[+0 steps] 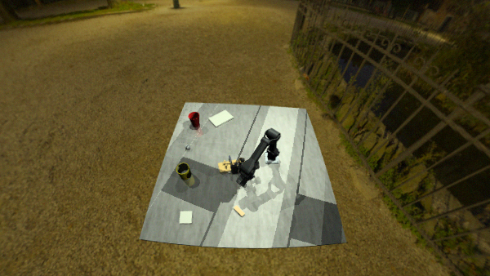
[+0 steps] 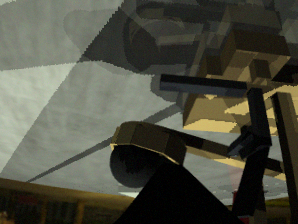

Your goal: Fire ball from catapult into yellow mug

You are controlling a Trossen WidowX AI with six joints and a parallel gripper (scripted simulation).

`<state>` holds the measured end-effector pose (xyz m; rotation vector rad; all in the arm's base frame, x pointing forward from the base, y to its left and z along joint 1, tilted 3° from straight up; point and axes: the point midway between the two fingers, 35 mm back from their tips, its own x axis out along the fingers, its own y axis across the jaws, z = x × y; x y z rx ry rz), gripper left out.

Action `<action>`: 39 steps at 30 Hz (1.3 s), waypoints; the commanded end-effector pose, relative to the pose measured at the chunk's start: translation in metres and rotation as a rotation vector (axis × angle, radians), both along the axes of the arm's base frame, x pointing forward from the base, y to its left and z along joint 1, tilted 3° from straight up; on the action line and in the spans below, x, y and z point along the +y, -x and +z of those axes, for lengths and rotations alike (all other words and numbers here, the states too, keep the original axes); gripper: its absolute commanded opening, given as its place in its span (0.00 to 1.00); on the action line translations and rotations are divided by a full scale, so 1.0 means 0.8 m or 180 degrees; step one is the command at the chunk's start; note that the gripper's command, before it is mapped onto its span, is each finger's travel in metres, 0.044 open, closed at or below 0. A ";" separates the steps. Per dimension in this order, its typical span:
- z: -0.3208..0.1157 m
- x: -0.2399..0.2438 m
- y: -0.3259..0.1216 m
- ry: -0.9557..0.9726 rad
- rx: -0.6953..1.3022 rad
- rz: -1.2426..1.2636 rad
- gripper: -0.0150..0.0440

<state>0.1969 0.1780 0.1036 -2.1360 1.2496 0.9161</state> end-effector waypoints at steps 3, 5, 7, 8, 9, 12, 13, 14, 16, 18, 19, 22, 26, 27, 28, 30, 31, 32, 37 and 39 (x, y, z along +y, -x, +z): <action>-0.014 -0.001 0.001 0.0038 0.0005 -0.0006 0.25; -0.018 0.000 0.001 0.0044 0.0008 -0.0006 0.25; -0.022 0.000 0.001 0.0049 0.0011 -0.0007 0.25; -0.024 0.000 0.001 0.0052 0.0013 -0.0007 0.25; -0.026 0.000 0.001 0.0054 0.0014 -0.0007 0.25; -0.033 0.000 0.001 0.0063 0.0019 -0.0007 0.25; -0.035 0.000 0.001 0.0066 0.0020 -0.0007 0.25; -0.037 0.000 0.002 0.0068 0.0022 -0.0007 0.25; -0.041 0.000 0.002 0.0074 0.0025 -0.0007 0.25; -0.045 0.000 0.002 0.0079 0.0028 -0.0007 0.25; -0.047 0.000 0.002 0.0082 0.0029 -0.0007 0.25; -0.053 -0.001 0.003 0.0091 0.0033 -0.0007 0.25; -0.061 -0.001 0.004 0.0101 0.0039 -0.0007 0.25; -0.062 -0.001 0.004 0.0103 0.0040 -0.0007 0.25; -0.065 -0.001 0.003 0.0103 0.0040 -0.0007 0.25; -0.083 -0.001 0.003 0.0104 0.0040 -0.0007 0.25; -0.086 -0.001 0.003 0.0104 0.0040 -0.0007 0.25; -0.086 -0.001 0.003 0.0104 0.0040 -0.0007 0.25; -0.072 0.007 0.004 0.0074 0.0040 0.0050 0.25; -0.032 0.026 0.011 -0.0008 0.0040 0.0207 0.25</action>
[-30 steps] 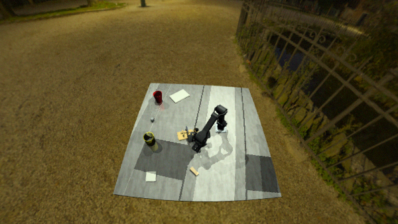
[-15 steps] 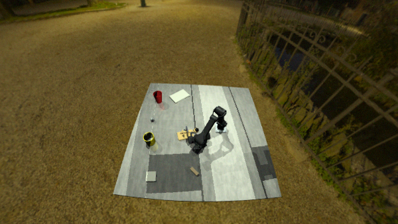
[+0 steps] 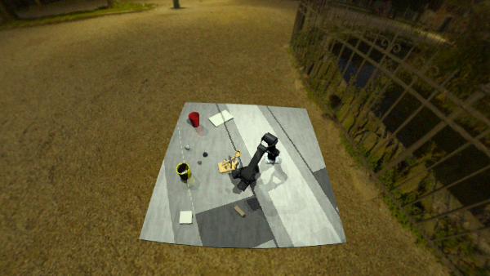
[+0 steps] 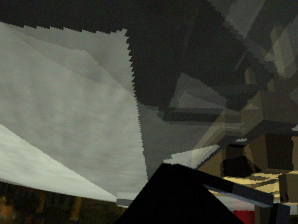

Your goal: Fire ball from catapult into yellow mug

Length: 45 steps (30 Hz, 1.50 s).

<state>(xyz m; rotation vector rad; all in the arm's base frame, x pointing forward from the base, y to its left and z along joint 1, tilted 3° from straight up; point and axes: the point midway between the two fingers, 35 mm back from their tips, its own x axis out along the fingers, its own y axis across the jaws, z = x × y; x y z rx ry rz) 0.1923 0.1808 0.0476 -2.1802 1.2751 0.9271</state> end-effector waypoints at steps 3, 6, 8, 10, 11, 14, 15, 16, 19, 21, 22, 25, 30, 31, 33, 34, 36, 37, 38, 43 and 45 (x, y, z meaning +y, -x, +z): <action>0.105 0.043 0.023 -0.0286 -0.0004 0.0409 0.25; 0.140 0.047 0.035 -0.0352 0.0007 0.0542 0.25; 0.140 0.047 0.035 -0.0353 0.0007 0.0543 0.25; 0.129 0.050 0.028 -0.0420 -0.0061 0.0460 0.34; 0.129 0.052 0.025 -0.0482 -0.0080 0.0396 0.39; 0.128 0.058 0.015 -0.0706 -0.0153 0.0165 0.52; 0.128 0.059 0.011 -0.0780 -0.0178 0.0088 0.57; 0.128 0.061 0.007 -0.0854 -0.0203 0.0010 0.61; 0.129 0.066 -0.005 -0.1077 -0.0277 -0.0220 0.74; 0.130 0.070 -0.013 -0.1227 -0.0327 -0.0374 0.83; 0.131 0.072 -0.017 -0.1302 -0.0352 -0.0451 0.88; 0.133 0.076 -0.030 -0.1526 -0.0428 -0.0679 1.00; 0.139 0.082 -0.054 -0.1886 -0.0555 -0.1054 1.00; 0.140 0.083 -0.058 -0.1955 -0.0581 -0.1128 1.00; 0.143 0.084 -0.068 -0.2092 -0.0633 -0.1275 1.00; 0.144 0.084 -0.073 -0.2160 -0.0660 -0.1348 1.00; 0.147 0.084 -0.083 -0.2296 -0.0712 -0.1493 1.00; 0.149 0.085 -0.088 -0.2364 -0.0739 -0.1565 1.00; 0.151 0.085 -0.093 -0.2432 -0.0766 -0.1637 1.00; 0.162 0.089 -0.121 -0.2813 -0.0890 -0.2002 1.00; 0.167 0.090 -0.132 -0.2965 -0.0939 -0.2145 1.00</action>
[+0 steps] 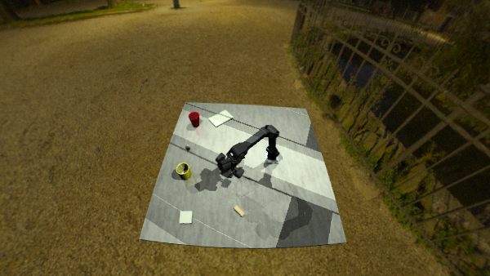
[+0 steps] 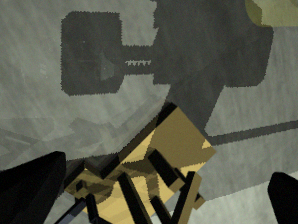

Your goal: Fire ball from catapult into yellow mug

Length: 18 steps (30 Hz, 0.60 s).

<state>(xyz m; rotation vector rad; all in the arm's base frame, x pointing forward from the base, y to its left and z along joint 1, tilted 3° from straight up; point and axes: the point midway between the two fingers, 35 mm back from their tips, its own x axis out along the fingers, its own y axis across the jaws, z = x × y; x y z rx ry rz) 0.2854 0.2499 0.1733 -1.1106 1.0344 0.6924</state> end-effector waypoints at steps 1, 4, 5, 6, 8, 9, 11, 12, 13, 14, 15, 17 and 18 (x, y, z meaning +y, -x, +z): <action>0.012 0.004 -0.021 -0.0321 -0.0078 -0.0253 1.00; 0.021 0.005 -0.039 -0.0561 -0.0136 -0.0456 1.00; 0.024 0.005 -0.045 -0.0643 -0.0156 -0.0524 1.00; 0.027 0.004 -0.051 -0.0725 -0.0176 -0.0591 1.00; 0.034 0.004 -0.063 -0.0889 -0.0217 -0.0722 1.00; 0.038 0.003 -0.069 -0.0970 -0.0238 -0.0787 1.00; 0.045 0.002 -0.081 -0.1133 -0.0279 -0.0914 1.00; 0.049 0.001 -0.088 -0.1215 -0.0301 -0.0975 1.00; 0.053 0.000 -0.094 -0.1296 -0.0322 -0.1036 1.00; 0.057 -0.002 -0.100 -0.1381 -0.0344 -0.1099 1.00; 0.062 -0.003 -0.106 -0.1467 -0.0367 -0.1161 1.00; 0.071 -0.006 -0.119 -0.1637 -0.0413 -0.1282 1.00; 0.076 -0.008 -0.125 -0.1722 -0.0436 -0.1341 1.00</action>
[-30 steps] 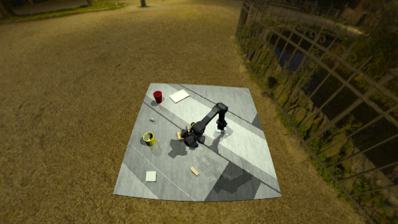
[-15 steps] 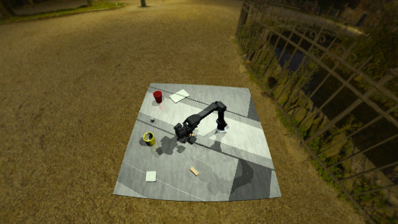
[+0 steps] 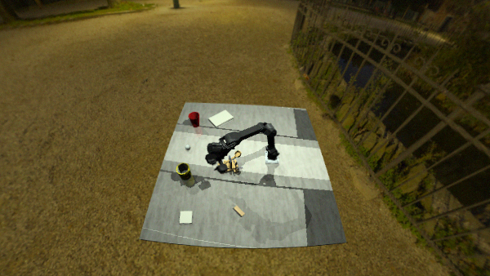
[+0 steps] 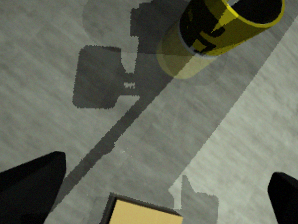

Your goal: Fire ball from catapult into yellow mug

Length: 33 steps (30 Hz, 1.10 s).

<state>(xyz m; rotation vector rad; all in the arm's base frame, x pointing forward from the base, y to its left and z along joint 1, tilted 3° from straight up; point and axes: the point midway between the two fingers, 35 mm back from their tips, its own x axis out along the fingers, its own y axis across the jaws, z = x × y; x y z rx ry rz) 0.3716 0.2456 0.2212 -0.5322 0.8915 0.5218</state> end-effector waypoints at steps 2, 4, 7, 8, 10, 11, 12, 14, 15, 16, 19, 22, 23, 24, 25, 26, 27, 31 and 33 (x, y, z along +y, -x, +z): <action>0.025 -0.007 -0.030 -0.0416 -0.0131 -0.0274 1.00; 0.036 -0.012 -0.042 -0.0583 -0.0184 -0.0386 1.00; 0.052 -0.020 -0.060 -0.0831 -0.0266 -0.0545 1.00; 0.057 -0.023 -0.066 -0.0913 -0.0294 -0.0597 1.00; 0.068 -0.030 -0.078 -0.1078 -0.0351 -0.0695 1.00; 0.074 -0.033 -0.083 -0.1159 -0.0381 -0.0743 1.00; 0.080 -0.037 -0.089 -0.1241 -0.0410 -0.0789 1.00; 0.091 -0.044 -0.099 -0.1384 -0.0463 -0.0868 1.00; 0.093 -0.046 -0.101 -0.1421 -0.0477 -0.0888 1.00; 0.094 -0.045 -0.102 -0.1422 -0.0478 -0.0889 1.00; 0.096 -0.041 -0.116 -0.1433 -0.0486 -0.0897 1.00; 0.096 -0.040 -0.117 -0.1434 -0.0487 -0.0898 1.00; 0.096 -0.040 -0.117 -0.1434 -0.0487 -0.0898 1.00; 0.096 -0.040 -0.117 -0.1434 -0.0487 -0.0898 1.00; 0.096 -0.040 -0.117 -0.1434 -0.0487 -0.0898 1.00; 0.096 -0.040 -0.117 -0.1434 -0.0487 -0.0898 1.00; 0.096 -0.040 -0.117 -0.1434 -0.0487 -0.0898 1.00; 0.096 -0.040 -0.117 -0.1434 -0.0487 -0.0898 1.00; 0.096 -0.040 -0.117 -0.1434 -0.0487 -0.0898 1.00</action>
